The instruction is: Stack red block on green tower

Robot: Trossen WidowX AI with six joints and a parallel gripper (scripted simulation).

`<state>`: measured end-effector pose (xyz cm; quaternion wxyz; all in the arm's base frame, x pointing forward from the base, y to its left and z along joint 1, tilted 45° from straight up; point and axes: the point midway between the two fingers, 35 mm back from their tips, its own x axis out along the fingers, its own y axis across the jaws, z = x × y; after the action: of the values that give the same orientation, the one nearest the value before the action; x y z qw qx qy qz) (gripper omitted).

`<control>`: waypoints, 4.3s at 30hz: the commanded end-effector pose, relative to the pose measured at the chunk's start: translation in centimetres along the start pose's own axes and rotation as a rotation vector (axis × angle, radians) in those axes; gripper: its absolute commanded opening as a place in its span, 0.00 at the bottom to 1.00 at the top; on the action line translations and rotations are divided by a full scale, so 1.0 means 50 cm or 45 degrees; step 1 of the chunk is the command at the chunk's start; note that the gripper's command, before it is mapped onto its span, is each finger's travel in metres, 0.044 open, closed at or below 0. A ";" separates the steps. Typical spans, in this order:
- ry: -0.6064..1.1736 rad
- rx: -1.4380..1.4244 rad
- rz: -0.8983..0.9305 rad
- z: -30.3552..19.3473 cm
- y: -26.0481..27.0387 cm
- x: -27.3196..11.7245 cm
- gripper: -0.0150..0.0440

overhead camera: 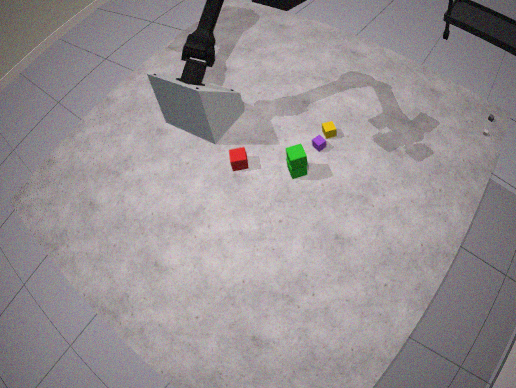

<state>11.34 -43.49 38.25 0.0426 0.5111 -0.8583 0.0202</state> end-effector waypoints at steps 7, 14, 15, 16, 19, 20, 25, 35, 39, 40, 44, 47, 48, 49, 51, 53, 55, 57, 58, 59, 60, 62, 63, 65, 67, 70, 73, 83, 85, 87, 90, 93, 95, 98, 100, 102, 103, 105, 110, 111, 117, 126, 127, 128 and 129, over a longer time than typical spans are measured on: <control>-0.057 -0.498 -0.291 0.092 -0.104 -0.050 1.00; -0.050 -1.178 -0.732 0.241 -0.214 -0.146 1.00; -0.041 -1.271 -0.799 0.264 -0.226 -0.162 1.00; -0.030 -1.363 -0.867 0.287 -0.237 -0.179 1.00; 0.019 -1.630 -1.076 0.356 -0.262 -0.234 1.00; 0.040 -1.715 -1.149 0.379 -0.268 -0.253 1.00; 0.182 -2.107 -1.527 0.491 -0.280 -0.355 1.00; 0.526 -2.576 -2.222 0.662 -0.226 -0.541 1.00; 0.740 -2.699 -2.573 0.728 -0.173 -0.622 1.00; 0.799 -2.717 -2.663 0.742 -0.157 -0.641 1.00; 1.093 -2.722 -3.018 0.785 -0.100 -0.714 1.00; 1.336 -2.651 -3.281 0.809 -0.051 -0.764 1.00; 1.421 -2.612 -3.368 0.815 -0.034 -0.780 1.00; 1.506 -2.564 -3.452 0.821 -0.017 -0.795 1.00; 1.674 -2.449 -3.611 0.830 0.018 -0.823 1.00; 1.837 -2.308 -3.754 0.837 0.051 -0.848 1.00; 1.998 -2.138 -3.886 0.841 0.085 -0.871 1.00; 2.154 -1.939 -4.002 0.842 0.119 -0.892 1.00; 2.229 -1.831 -4.054 0.842 0.135 -0.902 1.00; 2.302 -1.717 -4.100 0.841 0.152 -0.912 1.00; 2.372 -1.597 -4.141 0.839 0.168 -0.921 1.00; 2.502 -1.346 -4.207 0.834 0.202 -0.938 1.00; 2.561 -1.216 -4.232 0.830 0.219 -0.946 1.00; 2.630 -1.049 -4.254 0.825 0.240 -0.956 1.00; 2.638 -1.028 -4.256 0.824 0.242 -0.957 1.00; 2.638 -1.028 -4.256 0.824 0.242 -0.957 1.00; 2.637 -1.028 -4.257 0.820 0.253 -0.953 1.00; 2.636 -1.027 -4.256 0.876 0.292 -1.002 1.00; 2.635 -1.022 -4.258 0.890 0.304 -1.014 1.00; 2.635 -1.019 -4.259 0.894 0.308 -1.020 1.00; 2.635 -1.019 -4.259 0.894 0.307 -1.021 1.00; 2.635 -1.020 -4.259 0.896 0.308 -1.023 1.00; 2.635 -1.021 -4.258 0.900 0.310 -1.026 1.00; 2.635 -1.022 -4.258 0.906 0.314 -1.032 1.00; 2.635 -1.023 -4.258 0.911 0.317 -1.036 1.00; 2.635 -1.023 -4.258 0.915 0.320 -1.040 1.00; 2.634 -1.023 -4.258 0.917 0.321 -1.042 1.00; 2.634 -1.023 -4.258 0.922 0.324 -1.046 1.00; 2.634 -1.022 -4.259 0.933 0.332 -1.056 1.00; 2.634 -1.021 -4.259 0.935 0.334 -1.057 1.00; 2.633 -1.018 -4.260 0.947 0.344 -1.068 1.00; 2.631 -1.011 -4.263 0.959 0.356 -1.079 1.00; 2.631 -1.011 -4.263 0.959 0.356 -1.079 1.00; 2.631 -1.011 -4.263 0.959 0.356 -1.079 1.00; 2.631 -1.011 -4.263 0.959 0.356 -1.079 1.00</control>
<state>18.81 8.38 -14.37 -0.4906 -0.4139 -0.7655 -0.0441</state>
